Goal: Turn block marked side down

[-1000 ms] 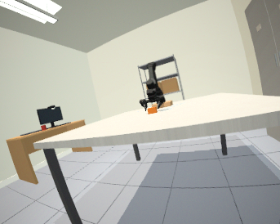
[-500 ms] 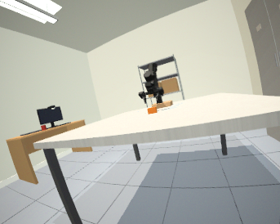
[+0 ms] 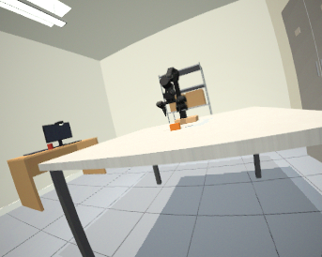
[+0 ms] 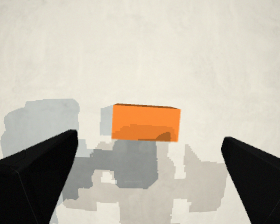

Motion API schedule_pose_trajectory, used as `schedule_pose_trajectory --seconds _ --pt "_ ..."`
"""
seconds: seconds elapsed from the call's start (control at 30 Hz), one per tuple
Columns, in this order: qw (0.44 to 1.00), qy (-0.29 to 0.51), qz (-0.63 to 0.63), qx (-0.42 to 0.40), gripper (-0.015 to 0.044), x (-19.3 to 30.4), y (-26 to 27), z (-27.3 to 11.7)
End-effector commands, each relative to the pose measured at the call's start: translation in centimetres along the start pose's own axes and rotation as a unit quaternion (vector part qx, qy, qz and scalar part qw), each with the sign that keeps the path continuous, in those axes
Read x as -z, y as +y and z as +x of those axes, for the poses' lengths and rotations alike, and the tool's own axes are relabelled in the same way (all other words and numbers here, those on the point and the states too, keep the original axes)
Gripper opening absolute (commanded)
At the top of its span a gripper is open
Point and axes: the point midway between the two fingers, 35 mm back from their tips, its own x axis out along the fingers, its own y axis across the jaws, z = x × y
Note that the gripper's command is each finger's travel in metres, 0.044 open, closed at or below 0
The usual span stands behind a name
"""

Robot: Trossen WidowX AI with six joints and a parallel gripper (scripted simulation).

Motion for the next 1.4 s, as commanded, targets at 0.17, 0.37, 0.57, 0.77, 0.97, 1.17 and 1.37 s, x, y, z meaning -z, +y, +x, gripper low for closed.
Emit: schedule_pose_trajectory --seconds 0.17,0.37,0.57,0.77,0.97,1.17,1.37 --pt "0.99 0.141 0.001 -0.004 0.044 -1.4 -0.1 -1.0" --pt "0.99 0.141 0.001 -0.004 0.044 -1.4 -0.1 -1.0" --pt "0.99 0.141 0.001 -0.004 0.044 -0.5 0.1 2.4" --pt "0.99 0.141 0.001 -0.004 0.044 -0.2 0.1 3.4" --pt "0.99 0.141 0.001 -0.004 0.044 0.0 0.0 3.8" --pt "0.99 0.141 0.001 -0.004 0.044 0.2 0.0 4.7" --pt "0.99 0.141 0.001 -0.004 0.044 0.5 0.1 5.6"
